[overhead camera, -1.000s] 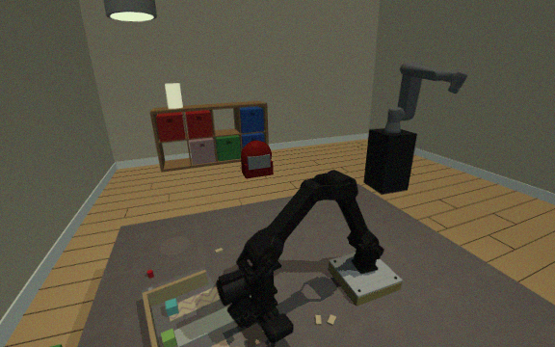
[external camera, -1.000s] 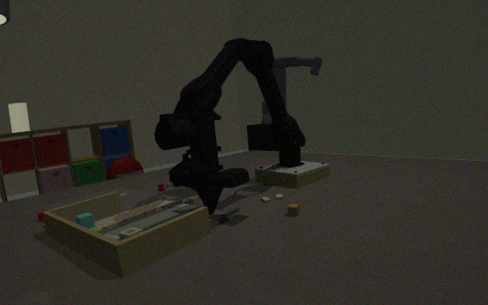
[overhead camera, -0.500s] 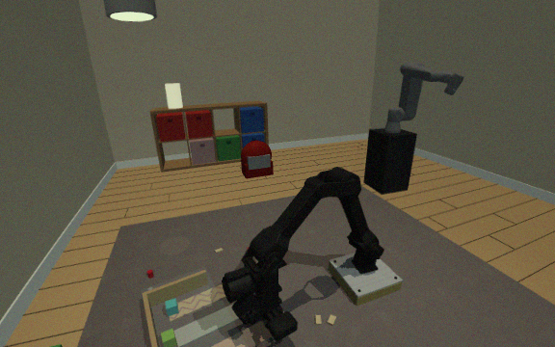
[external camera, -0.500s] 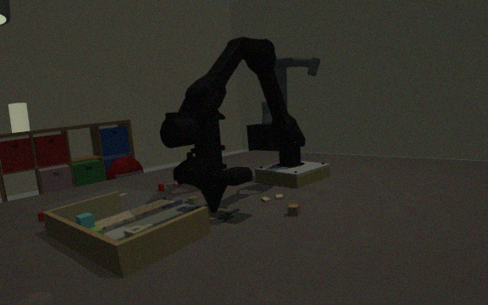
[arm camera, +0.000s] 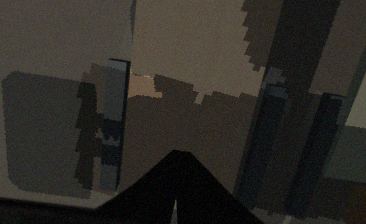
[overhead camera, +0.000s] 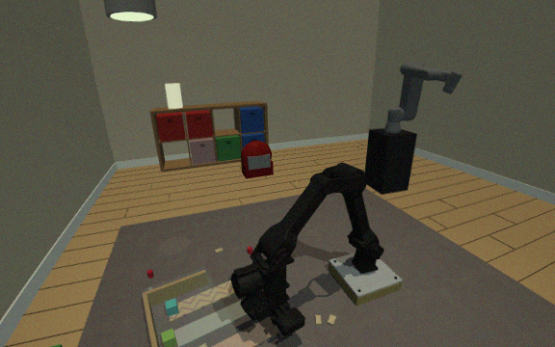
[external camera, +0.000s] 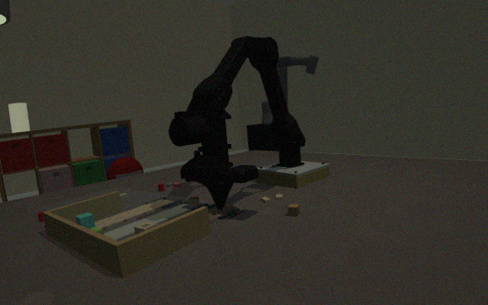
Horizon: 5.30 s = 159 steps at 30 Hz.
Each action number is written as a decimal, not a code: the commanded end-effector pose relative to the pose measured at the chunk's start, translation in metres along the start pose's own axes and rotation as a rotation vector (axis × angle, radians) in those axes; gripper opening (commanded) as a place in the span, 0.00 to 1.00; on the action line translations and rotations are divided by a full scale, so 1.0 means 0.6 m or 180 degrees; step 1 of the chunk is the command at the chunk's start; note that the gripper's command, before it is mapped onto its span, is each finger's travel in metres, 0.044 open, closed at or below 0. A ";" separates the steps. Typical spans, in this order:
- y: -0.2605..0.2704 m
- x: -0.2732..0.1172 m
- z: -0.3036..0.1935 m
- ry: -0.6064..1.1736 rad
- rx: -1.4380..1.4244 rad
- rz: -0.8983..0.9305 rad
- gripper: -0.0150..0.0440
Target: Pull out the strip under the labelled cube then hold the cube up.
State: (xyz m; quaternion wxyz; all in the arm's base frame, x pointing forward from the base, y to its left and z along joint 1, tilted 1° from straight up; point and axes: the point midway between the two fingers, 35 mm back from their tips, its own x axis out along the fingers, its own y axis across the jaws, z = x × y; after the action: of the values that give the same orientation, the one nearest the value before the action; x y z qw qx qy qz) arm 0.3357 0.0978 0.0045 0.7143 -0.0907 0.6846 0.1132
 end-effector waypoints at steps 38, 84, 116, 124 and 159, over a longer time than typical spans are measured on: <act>-0.001 0.009 -0.114 0.0087 0.0011 -0.0012 0.25; -0.001 0.007 -0.227 0.0103 0.0011 -0.0012 0.25; -0.001 0.007 -0.248 0.0106 0.0012 -0.0012 0.25; 0.000 -0.005 -0.230 0.0009 0.0017 -0.0002 0.25; -0.004 -0.085 -0.042 0.0076 -0.0185 -0.0010 1.00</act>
State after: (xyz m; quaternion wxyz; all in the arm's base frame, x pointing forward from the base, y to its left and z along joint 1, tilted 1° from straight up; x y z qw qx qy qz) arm 0.2994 0.0843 0.0528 0.7036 -0.1113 0.6894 0.1312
